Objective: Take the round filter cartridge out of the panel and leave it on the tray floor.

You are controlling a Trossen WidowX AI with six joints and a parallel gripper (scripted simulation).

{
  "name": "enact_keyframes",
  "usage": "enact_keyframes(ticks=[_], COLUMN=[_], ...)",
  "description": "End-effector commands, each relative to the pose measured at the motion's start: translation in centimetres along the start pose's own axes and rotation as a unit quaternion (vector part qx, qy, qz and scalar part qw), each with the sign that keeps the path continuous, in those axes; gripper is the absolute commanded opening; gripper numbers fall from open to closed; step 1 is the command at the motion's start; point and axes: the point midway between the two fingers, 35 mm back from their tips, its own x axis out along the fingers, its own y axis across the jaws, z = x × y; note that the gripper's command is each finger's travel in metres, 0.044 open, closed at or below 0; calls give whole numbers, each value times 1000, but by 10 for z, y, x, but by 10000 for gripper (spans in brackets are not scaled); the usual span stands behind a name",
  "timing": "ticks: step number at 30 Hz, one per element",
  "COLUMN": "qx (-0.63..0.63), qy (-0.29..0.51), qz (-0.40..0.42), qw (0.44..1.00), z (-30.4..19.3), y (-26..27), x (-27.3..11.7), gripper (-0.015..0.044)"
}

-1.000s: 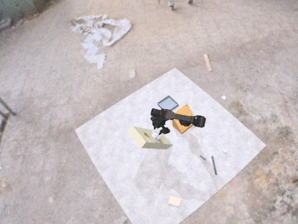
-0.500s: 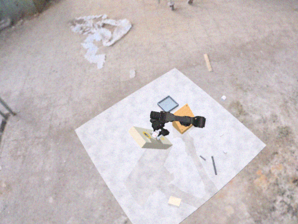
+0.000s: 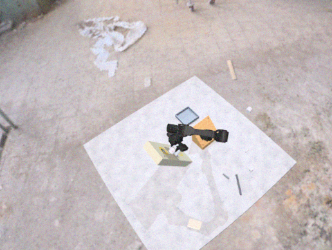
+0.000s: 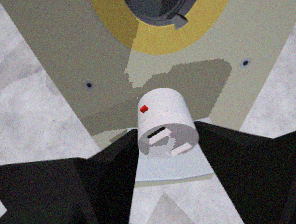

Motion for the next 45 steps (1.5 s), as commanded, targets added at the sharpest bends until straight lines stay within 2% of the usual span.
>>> enact_keyframes(ticks=[1, 5, 22, 41, 42, 45], qx=[-3, -3, -2, -4, 2, 45], qy=[-2, -2, 0, -1, 0, 8], qz=[-1, -2, -3, -4, -4, -29], qw=[1000, 1000, 1000, 1000, 1000, 999], z=[11, 16, 21, 21, 21, 12], y=[-1, -1, -1, -90, -81, -99], x=[-5, -13, -95, -86, -87, -90], gripper=[0, 0, 0, 0, 0, 0])
